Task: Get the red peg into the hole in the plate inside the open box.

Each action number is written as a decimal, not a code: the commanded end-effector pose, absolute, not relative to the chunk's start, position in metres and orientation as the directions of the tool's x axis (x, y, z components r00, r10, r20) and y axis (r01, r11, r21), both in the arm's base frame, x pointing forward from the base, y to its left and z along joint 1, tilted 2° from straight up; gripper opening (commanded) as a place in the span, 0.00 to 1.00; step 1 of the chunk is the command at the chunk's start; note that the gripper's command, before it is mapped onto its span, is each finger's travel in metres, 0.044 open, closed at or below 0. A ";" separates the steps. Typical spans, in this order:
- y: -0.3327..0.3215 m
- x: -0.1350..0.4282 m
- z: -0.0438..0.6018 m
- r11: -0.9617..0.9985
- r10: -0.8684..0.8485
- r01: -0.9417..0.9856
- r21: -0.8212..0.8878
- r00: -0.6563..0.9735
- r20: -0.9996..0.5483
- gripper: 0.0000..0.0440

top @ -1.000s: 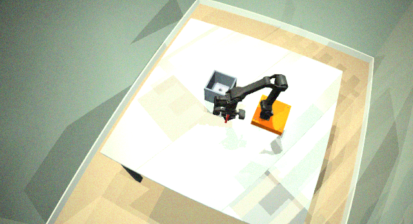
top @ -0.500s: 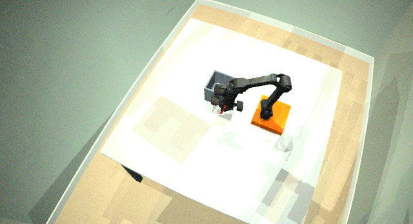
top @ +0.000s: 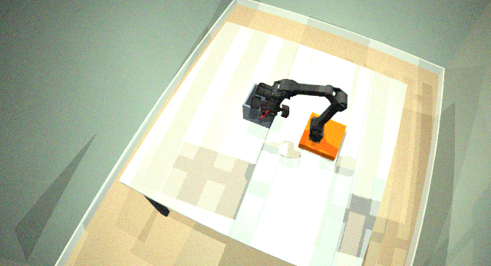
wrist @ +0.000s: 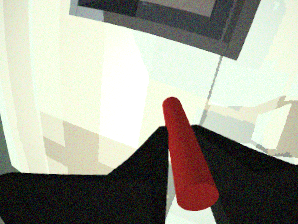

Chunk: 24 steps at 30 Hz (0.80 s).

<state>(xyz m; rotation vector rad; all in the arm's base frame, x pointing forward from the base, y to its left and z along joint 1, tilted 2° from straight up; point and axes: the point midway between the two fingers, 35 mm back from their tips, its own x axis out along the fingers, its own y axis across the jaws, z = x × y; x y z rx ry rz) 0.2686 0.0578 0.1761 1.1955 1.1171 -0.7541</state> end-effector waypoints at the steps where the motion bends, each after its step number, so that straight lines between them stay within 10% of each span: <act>1: 0.042 0.273 0.182 0.241 0.064 0.917 0.318 0.312 -0.948 0.00; 24: -0.025 0.293 0.165 0.203 0.005 0.958 0.204 0.207 -0.978 0.00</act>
